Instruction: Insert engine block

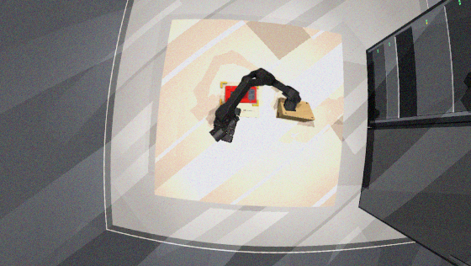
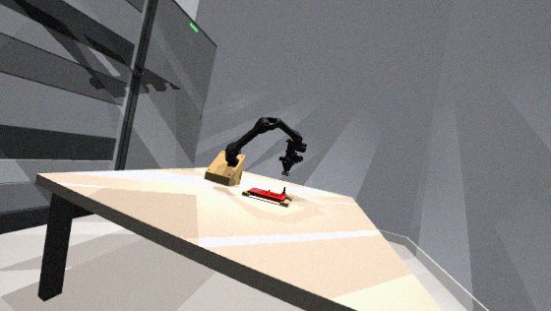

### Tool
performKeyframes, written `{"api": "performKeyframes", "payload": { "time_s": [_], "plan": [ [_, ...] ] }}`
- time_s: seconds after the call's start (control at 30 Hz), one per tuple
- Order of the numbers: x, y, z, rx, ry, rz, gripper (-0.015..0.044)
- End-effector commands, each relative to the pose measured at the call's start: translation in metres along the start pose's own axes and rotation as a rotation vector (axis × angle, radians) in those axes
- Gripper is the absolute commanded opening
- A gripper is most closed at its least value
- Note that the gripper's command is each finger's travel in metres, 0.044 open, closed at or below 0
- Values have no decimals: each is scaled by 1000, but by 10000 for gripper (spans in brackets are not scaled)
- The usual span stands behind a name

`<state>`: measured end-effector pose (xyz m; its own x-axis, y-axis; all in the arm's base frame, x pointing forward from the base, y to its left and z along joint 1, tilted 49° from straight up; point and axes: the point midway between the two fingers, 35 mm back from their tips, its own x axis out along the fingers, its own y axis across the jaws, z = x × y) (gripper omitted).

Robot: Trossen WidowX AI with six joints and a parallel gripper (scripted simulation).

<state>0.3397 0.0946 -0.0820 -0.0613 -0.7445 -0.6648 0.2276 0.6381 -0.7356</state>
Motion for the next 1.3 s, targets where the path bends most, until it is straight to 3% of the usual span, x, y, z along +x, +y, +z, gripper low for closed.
{"api": "performKeyframes", "payload": {
  "time_s": [0.0,1.27],
  "plan": [
    [-3,-5,4,4,2,10,0],
    [37,-107,45,-147,-5,38,0]
  ]
}}
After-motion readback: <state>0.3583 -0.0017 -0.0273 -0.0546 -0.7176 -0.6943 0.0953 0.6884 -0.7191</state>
